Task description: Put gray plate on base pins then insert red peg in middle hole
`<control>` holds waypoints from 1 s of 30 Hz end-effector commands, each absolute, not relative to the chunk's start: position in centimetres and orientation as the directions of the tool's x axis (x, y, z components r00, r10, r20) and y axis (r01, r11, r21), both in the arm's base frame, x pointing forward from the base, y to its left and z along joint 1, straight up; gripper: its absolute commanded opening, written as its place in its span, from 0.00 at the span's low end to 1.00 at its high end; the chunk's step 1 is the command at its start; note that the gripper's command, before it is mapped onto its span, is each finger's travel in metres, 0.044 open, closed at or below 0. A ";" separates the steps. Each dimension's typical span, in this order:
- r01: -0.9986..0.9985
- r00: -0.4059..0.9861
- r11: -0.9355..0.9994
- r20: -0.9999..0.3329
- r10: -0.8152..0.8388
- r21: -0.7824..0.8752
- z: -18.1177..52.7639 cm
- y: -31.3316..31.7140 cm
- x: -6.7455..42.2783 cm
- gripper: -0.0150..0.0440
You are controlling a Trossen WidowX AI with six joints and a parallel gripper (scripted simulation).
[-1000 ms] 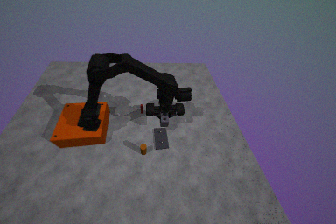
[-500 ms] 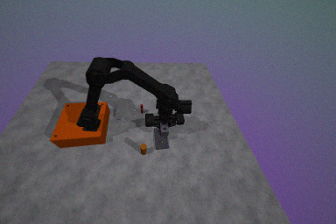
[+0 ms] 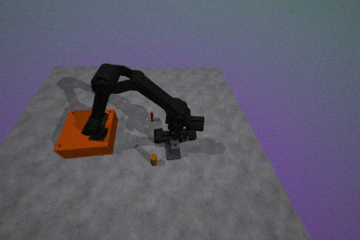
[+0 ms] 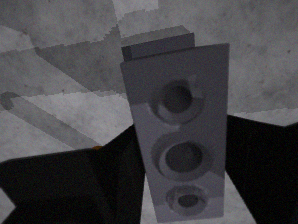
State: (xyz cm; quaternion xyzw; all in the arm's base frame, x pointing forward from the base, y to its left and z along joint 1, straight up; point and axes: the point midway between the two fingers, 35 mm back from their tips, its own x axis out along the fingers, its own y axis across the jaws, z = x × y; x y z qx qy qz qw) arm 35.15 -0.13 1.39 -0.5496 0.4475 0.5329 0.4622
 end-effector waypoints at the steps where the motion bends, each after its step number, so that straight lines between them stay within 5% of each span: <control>1: -0.984 0.031 -0.176 -1.000 -0.002 -0.030 1.3 -0.2 35.1 0.25; 30: -0.984 0.031 -0.176 -1.000 -0.002 -0.030 -0.8 -0.3 35.2 0.25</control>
